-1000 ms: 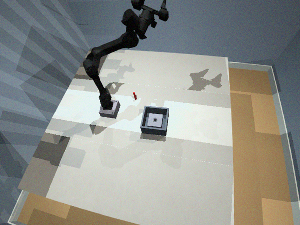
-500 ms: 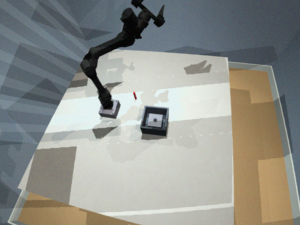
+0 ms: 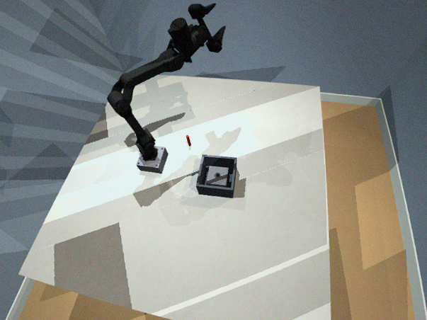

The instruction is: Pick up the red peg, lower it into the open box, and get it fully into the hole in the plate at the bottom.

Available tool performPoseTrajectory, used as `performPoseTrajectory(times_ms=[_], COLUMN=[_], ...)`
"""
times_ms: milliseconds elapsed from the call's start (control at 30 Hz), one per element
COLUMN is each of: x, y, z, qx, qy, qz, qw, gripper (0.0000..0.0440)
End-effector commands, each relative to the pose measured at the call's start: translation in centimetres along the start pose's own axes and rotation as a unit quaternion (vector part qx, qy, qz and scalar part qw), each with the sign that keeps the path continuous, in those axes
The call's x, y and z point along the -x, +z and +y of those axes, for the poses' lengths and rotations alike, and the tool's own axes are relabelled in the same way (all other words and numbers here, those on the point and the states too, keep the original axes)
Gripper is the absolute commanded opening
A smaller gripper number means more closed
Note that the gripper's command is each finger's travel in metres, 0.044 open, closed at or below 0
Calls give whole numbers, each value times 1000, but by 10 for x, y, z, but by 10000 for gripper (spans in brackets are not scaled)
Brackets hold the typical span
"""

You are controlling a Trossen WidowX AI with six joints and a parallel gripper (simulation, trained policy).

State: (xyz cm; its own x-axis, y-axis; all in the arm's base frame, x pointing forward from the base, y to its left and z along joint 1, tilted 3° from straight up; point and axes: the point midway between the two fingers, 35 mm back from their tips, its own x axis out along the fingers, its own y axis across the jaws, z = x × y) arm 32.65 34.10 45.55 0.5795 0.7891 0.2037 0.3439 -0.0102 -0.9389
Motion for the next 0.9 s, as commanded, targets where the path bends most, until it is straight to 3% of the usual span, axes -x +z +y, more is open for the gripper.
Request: performPoseTrajectory(times_ms=[0,433,867], x=[2,17,42], y=[5,21,33], z=[13,56,102], qx=[-54,-252,-429], qy=[27,119,202], qz=[3,34,101], qw=[998,960,874], gripper=[440,440,440])
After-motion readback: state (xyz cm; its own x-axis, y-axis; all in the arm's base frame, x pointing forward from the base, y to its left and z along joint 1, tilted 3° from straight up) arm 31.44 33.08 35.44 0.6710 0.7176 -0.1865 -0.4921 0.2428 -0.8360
